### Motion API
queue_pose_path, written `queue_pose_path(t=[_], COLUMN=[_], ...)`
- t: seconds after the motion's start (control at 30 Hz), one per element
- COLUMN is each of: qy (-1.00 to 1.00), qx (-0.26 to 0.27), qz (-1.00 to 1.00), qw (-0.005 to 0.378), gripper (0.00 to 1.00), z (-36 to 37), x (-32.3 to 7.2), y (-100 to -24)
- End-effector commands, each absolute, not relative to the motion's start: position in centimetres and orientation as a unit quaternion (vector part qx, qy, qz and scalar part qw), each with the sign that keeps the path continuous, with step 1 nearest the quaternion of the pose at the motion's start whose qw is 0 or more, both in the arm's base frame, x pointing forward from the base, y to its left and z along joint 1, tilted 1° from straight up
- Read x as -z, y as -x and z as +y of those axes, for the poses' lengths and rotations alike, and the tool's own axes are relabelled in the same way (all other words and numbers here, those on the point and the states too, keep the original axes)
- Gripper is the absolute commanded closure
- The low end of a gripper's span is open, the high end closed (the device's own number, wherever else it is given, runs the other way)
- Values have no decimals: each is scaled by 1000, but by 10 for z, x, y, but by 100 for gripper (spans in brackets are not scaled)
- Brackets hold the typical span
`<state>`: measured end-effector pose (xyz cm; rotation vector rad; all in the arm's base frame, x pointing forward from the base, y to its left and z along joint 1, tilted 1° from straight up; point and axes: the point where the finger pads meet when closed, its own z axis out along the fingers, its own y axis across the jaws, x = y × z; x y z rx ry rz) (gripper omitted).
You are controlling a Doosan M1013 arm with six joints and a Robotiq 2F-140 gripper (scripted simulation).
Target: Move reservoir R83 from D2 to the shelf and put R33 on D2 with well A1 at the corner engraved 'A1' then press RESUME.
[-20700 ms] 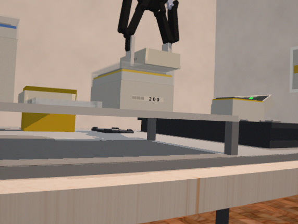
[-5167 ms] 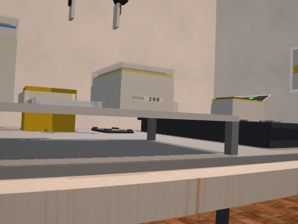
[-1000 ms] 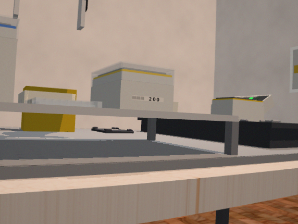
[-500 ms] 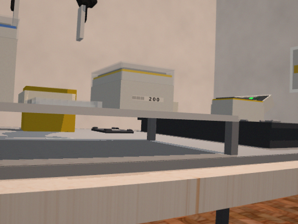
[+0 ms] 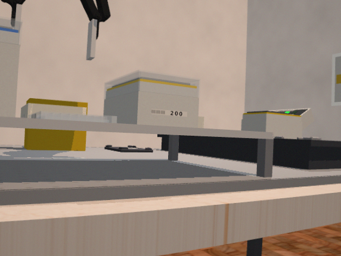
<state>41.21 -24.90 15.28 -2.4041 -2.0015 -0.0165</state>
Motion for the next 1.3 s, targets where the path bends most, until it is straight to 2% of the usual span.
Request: queue_pose_path(t=[0.0, 1.27], qy=[768, 768], qx=[5, 5], qz=[-640, -640], qw=[7, 7], gripper=[23, 23], z=[-249, -248], x=[-151, -94], y=[-412, -412])
